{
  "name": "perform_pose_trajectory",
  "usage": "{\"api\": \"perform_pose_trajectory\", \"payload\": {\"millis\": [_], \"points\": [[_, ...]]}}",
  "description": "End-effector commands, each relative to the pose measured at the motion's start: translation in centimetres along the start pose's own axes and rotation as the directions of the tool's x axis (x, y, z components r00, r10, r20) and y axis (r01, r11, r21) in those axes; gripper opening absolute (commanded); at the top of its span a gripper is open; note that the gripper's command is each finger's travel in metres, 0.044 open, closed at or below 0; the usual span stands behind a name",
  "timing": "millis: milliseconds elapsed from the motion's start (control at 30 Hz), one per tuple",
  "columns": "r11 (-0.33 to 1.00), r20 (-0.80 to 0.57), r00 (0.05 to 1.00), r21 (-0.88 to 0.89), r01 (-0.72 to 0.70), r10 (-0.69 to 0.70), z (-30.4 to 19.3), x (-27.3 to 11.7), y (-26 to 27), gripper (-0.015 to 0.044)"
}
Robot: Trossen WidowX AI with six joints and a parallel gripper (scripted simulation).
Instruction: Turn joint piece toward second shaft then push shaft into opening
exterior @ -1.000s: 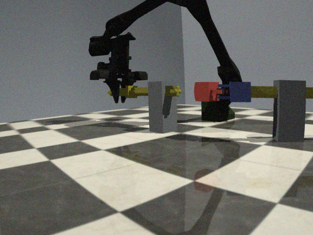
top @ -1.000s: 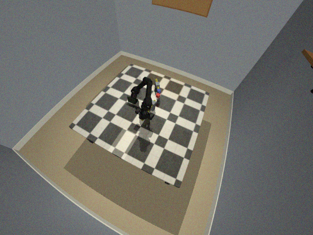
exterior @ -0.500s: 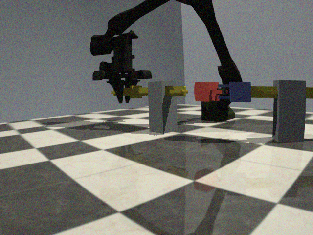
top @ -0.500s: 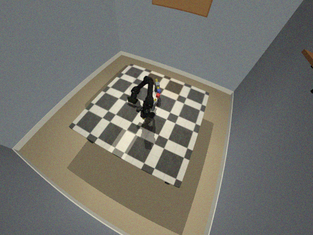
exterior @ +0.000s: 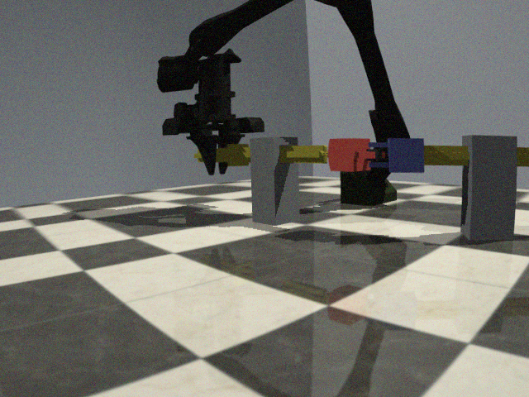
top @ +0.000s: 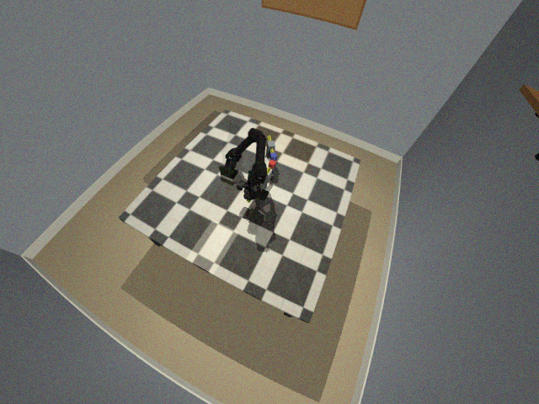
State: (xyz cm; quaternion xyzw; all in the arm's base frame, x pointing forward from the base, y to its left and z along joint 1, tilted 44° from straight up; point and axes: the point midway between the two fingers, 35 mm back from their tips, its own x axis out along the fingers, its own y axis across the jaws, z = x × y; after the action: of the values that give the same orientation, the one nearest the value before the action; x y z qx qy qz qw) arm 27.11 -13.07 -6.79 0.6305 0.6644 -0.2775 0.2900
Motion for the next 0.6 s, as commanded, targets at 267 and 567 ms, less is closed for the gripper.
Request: {"api": "perform_pose_trajectory", "payload": {"millis": [267,567], "points": [[1.0,-0.007,1.0,0.001,-0.002,0.002,-1.9,0.1,0.0,0.0],[1.0,-0.008,1.0,0.001,-0.002,0.002,-3.3,0.1,0.0,0.0]]}}
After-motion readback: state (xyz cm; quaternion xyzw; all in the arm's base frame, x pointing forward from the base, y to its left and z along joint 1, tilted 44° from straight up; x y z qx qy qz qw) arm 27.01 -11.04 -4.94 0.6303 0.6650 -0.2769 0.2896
